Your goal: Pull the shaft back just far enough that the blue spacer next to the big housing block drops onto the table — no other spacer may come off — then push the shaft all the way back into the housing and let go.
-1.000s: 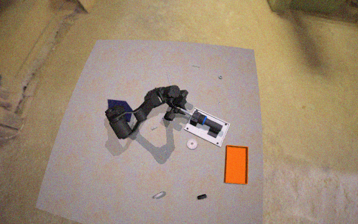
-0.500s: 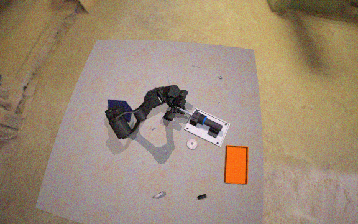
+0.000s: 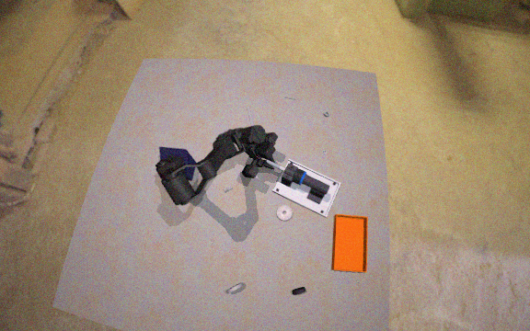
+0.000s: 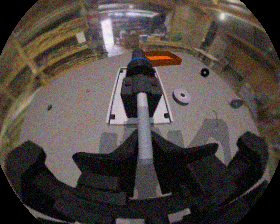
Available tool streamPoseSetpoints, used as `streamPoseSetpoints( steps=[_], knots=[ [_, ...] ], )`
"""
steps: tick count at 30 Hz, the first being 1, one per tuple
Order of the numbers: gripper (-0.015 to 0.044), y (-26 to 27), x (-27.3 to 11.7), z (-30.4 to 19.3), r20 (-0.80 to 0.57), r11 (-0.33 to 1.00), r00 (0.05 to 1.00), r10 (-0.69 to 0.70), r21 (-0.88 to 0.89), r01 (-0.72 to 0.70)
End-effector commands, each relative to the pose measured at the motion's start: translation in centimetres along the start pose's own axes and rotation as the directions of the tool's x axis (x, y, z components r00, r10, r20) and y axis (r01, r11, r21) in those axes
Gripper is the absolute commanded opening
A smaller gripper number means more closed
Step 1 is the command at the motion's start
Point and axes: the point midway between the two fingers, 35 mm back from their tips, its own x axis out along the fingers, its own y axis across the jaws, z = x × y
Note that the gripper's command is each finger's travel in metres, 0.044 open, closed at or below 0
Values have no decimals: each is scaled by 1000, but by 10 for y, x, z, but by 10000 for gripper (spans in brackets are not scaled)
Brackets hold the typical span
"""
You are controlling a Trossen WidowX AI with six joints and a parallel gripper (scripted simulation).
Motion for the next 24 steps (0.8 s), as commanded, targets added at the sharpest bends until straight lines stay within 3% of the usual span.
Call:
streamPoseSetpoints(
  steps=[1,24],
  knots=[
    [0,0,-2,-2,0,1000,1000,-1,0,1],
    [0,0,-3,-3,0,1000,1000,-1,0,1]
  ],
)
